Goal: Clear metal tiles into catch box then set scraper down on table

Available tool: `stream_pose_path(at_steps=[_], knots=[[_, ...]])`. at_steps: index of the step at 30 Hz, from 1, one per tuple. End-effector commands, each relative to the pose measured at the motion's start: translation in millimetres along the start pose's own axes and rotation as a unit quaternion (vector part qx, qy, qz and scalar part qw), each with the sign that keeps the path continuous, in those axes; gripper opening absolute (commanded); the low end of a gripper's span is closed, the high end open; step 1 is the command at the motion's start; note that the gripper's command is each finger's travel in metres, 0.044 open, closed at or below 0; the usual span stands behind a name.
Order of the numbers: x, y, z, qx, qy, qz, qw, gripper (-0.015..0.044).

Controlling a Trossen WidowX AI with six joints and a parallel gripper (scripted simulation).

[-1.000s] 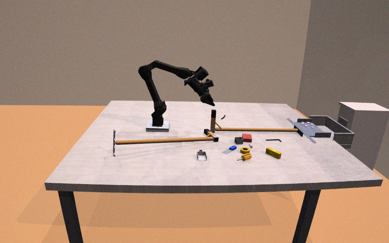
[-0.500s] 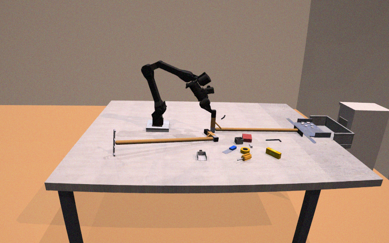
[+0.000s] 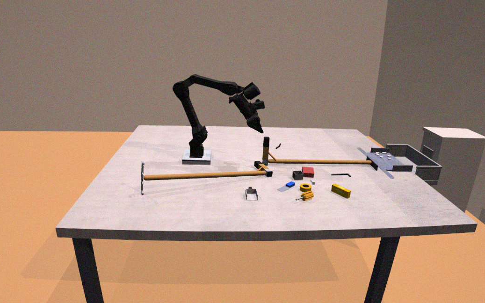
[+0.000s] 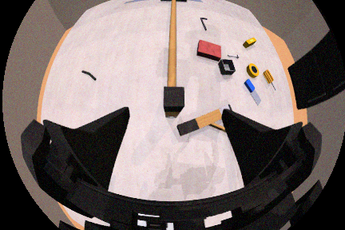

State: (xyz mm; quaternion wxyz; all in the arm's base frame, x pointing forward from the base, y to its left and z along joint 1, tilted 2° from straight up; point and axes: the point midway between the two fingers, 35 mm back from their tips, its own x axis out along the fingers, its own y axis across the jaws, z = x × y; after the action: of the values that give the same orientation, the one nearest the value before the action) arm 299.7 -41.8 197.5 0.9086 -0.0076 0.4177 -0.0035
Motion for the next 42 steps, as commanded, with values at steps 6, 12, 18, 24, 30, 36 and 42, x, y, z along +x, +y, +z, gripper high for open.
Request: stream_pose_path(at_steps=[6, 12, 18, 24, 30, 36, 42], knots=[[18.6, 0.5, -16.2, -0.002, 0.000, 0.002, 1.000, 0.0440], [25.1, 0.2, -21.2, -0.002, 0.000, 0.002, 1.000, 0.0440], [33.0, -0.1, -20.1, -0.002, 0.000, 0.002, 1.000, 0.0440], [42.7, -0.3, -19.1, -0.002, -0.001, 0.002, 1.000, 0.0440], [52.4, -0.4, -18.4, -0.002, -0.001, 0.002, 1.000, 0.0440], [62.3, -0.3, -18.1, -0.002, -0.001, 0.002, 1.000, 0.0440], [72.2, -0.1, -18.2, -0.002, -0.001, 0.002, 1.000, 0.0440]])
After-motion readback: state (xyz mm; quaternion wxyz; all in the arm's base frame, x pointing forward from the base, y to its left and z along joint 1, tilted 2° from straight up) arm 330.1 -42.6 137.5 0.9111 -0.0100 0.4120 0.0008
